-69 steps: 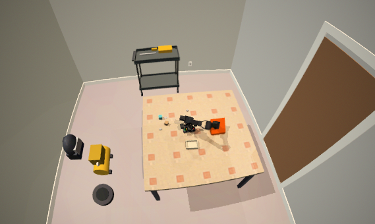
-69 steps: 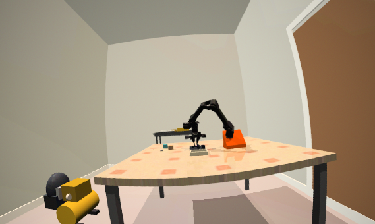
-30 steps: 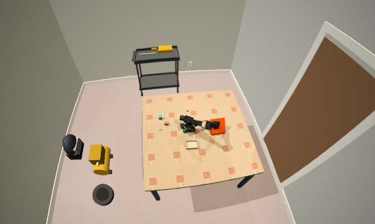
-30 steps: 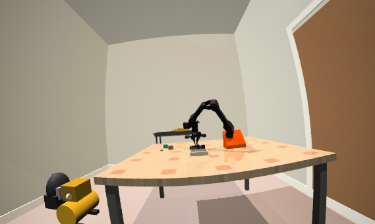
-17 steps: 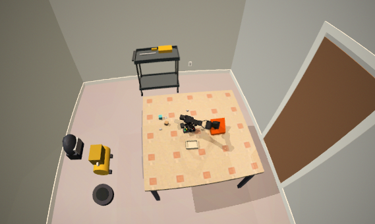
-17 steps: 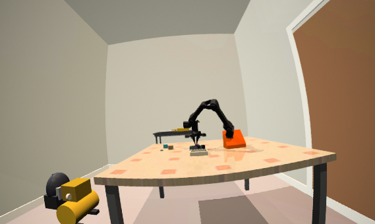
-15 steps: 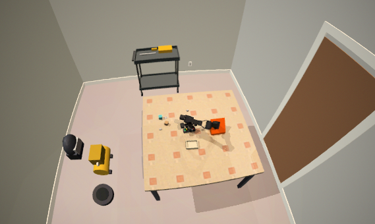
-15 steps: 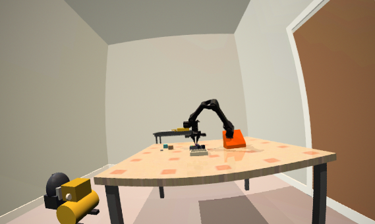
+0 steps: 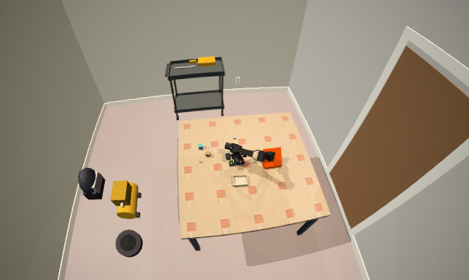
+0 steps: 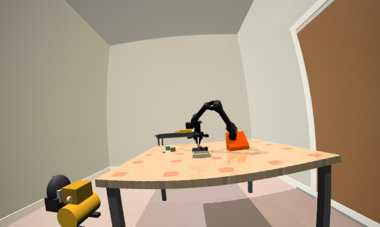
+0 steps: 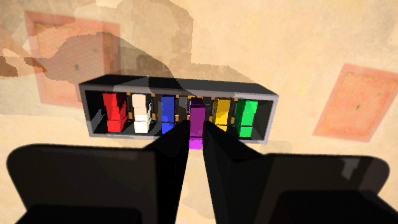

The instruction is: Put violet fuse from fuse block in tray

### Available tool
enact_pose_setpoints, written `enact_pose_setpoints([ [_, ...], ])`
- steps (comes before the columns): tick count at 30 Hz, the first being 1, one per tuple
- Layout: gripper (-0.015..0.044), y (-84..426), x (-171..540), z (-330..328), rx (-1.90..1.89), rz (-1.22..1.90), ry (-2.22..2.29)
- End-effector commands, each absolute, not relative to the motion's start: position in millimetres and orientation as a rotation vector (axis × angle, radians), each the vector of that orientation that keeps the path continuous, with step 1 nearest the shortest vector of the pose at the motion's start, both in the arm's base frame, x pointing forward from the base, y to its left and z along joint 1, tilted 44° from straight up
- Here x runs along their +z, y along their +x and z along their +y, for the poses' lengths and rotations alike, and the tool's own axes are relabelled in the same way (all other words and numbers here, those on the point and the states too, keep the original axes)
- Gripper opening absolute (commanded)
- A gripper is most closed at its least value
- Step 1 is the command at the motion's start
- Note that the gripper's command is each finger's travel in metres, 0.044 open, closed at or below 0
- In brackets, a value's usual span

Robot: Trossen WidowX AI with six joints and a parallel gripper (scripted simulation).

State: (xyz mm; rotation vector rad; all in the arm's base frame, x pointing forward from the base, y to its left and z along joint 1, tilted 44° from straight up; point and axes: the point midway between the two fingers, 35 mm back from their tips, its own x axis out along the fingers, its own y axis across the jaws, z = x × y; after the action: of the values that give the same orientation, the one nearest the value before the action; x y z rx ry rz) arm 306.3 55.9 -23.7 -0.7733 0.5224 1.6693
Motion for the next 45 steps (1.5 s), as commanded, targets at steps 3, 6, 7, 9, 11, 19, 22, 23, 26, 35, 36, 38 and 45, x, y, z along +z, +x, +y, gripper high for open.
enact_pose_setpoints([
  [3,0.0000,307.6,-21.0,53.4,1.671,0.520,-0.781],
  [6,0.0000,307.7,-19.9,52.4,1.671,0.521,-0.781],
  [7,0.0000,307.8,-19.6,52.1,1.671,0.521,-0.780],
  [9,0.0000,307.9,-18.8,51.4,1.671,0.521,-0.780],
  [11,0.0000,307.9,-18.1,50.7,1.671,0.521,-0.780],
  [19,0.0000,308.2,-15.2,48.1,1.671,0.521,-0.779],
  [22,0.0000,308.3,-14.1,47.1,1.671,0.521,-0.779],
  [23,0.0000,308.4,-13.7,46.8,1.671,0.521,-0.779],
  [26,0.0000,308.4,-12.6,45.8,1.671,0.521,-0.779],
  [35,0.0000,308.8,-9.3,42.8,1.671,0.521,-0.778],
  [36,0.0000,309.0,-8.4,41.9,1.671,0.521,-0.778],
  [38,0.0000,309.4,-6.1,39.7,1.671,0.522,-0.778],
  [45,0.0000,310.7,2.1,32.0,1.671,0.522,-0.778],
])
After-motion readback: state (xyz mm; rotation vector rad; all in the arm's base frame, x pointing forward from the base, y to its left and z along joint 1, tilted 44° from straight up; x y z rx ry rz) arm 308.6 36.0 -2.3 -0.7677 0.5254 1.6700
